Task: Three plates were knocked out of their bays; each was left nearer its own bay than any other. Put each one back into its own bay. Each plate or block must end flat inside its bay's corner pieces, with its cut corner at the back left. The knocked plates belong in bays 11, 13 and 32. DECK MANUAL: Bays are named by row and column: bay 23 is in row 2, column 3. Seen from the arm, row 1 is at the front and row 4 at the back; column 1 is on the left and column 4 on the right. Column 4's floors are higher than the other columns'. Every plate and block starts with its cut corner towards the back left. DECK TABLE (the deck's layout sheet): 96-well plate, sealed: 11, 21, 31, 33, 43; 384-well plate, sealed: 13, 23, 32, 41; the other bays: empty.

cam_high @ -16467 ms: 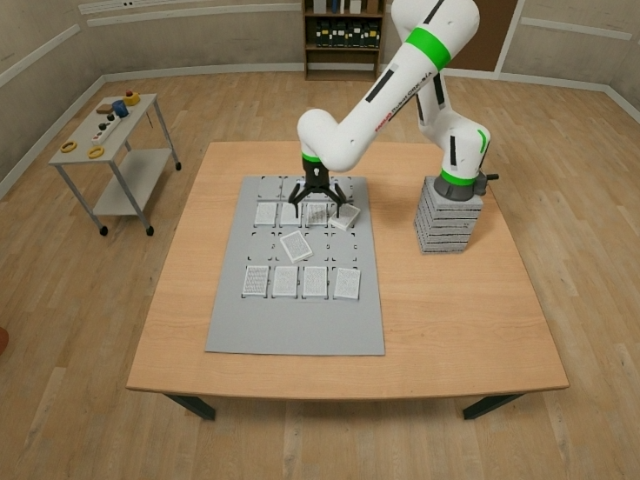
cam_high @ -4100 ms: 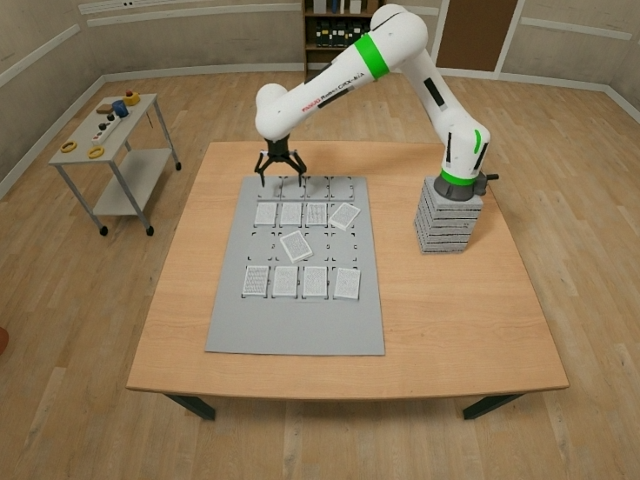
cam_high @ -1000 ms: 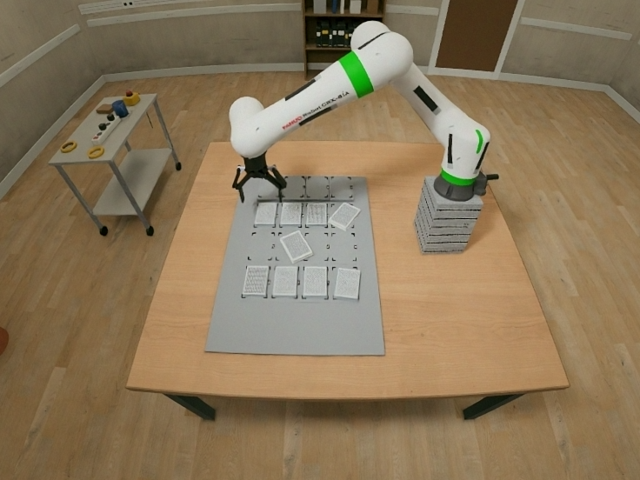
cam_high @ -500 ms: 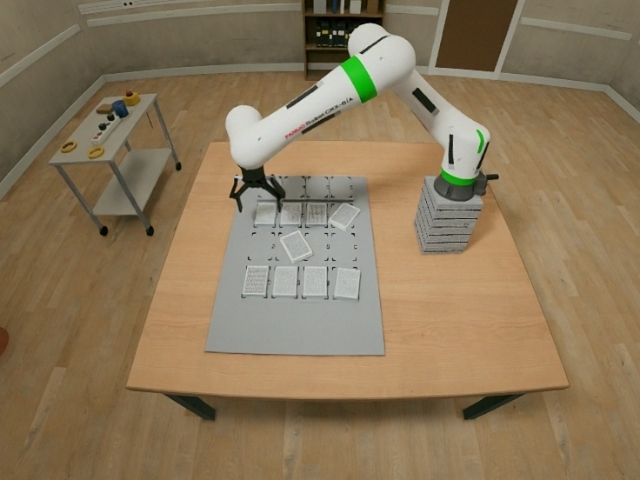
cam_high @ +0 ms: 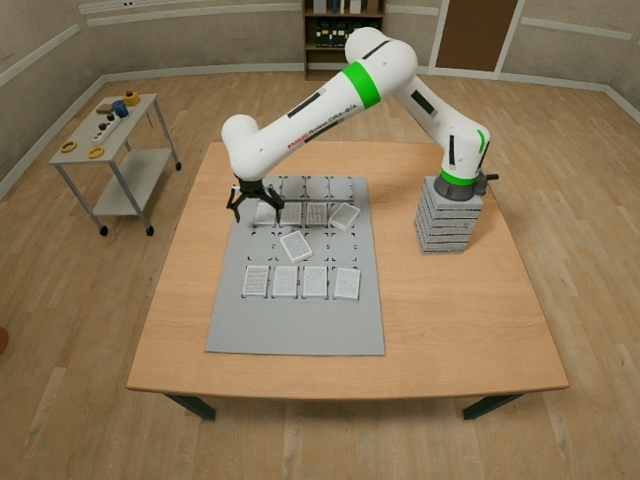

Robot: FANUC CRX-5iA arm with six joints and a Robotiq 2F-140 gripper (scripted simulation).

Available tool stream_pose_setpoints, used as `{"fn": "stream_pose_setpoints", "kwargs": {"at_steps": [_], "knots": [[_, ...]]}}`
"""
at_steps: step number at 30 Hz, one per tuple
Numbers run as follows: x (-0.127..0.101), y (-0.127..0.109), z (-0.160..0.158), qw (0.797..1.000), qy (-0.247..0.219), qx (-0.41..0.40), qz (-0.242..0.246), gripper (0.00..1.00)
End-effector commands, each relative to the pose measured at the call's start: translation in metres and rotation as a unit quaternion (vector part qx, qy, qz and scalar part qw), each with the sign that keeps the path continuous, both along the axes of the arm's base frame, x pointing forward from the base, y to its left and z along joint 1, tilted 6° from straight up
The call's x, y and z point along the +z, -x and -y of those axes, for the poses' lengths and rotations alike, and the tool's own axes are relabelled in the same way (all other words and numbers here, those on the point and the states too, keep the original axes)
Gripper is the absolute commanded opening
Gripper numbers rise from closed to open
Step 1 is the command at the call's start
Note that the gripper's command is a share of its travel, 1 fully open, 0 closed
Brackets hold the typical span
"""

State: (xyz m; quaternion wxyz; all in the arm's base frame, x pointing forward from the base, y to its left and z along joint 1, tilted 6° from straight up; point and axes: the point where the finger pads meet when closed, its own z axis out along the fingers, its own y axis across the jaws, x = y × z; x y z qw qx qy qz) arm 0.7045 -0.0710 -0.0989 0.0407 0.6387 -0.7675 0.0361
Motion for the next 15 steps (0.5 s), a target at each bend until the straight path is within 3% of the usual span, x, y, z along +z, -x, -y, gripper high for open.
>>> {"fn": "stream_pose_setpoints", "kwargs": {"at_steps": [1,15], "knots": [[0.000,-0.004,-0.015,1.000,0.000,0.000,0.001,1.00],[-0.005,-0.013,-0.062,1.000,0.000,0.000,0.001,1.00]]}}
